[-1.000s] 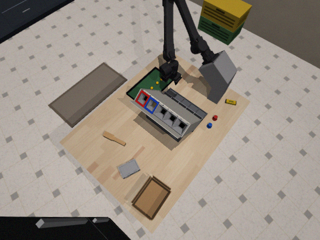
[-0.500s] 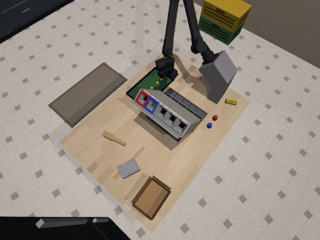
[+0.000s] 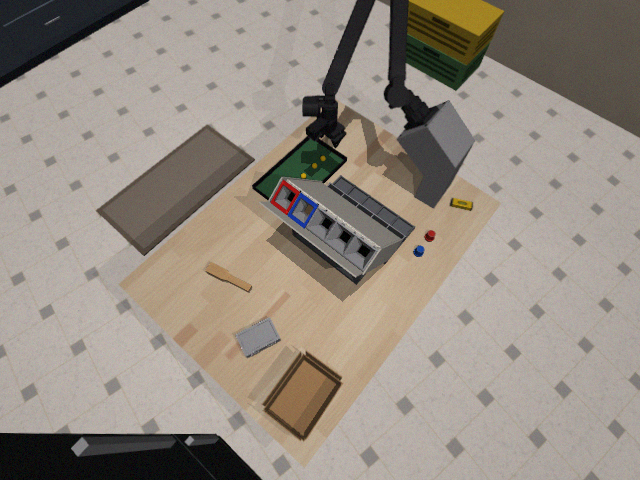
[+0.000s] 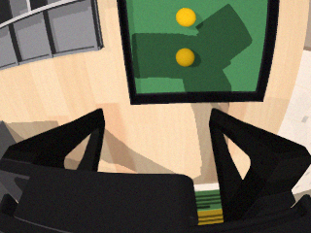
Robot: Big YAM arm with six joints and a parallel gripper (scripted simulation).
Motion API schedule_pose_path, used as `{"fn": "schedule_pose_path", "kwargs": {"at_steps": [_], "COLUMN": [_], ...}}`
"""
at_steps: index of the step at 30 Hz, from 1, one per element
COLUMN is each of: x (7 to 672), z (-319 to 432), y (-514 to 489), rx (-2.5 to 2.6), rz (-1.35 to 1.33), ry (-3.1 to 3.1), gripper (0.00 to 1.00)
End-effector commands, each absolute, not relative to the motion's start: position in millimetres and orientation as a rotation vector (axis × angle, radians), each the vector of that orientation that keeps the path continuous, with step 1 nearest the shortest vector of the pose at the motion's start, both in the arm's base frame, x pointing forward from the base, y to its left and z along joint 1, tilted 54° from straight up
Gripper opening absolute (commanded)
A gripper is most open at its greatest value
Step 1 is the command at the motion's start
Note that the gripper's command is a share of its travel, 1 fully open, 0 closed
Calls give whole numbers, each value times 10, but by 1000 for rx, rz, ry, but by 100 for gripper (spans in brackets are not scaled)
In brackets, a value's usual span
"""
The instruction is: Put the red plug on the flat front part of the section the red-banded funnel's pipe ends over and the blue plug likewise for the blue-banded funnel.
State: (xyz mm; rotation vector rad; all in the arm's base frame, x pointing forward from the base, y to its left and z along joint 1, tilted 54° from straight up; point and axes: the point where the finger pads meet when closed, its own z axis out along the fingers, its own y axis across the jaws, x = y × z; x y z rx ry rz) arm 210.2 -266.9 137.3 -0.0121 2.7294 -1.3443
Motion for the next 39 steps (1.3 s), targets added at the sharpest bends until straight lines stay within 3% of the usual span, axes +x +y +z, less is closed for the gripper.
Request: {"fn": "schedule_pose_path", "kwargs": {"at_steps": [1,39], "x": [2141,2063], "z": [1544,1659], "y": [-2770,-2918], "rx": [-79,-110], "rz": [-1378,-1370], "ry": [2706,2724], "gripper": [80,80]}}
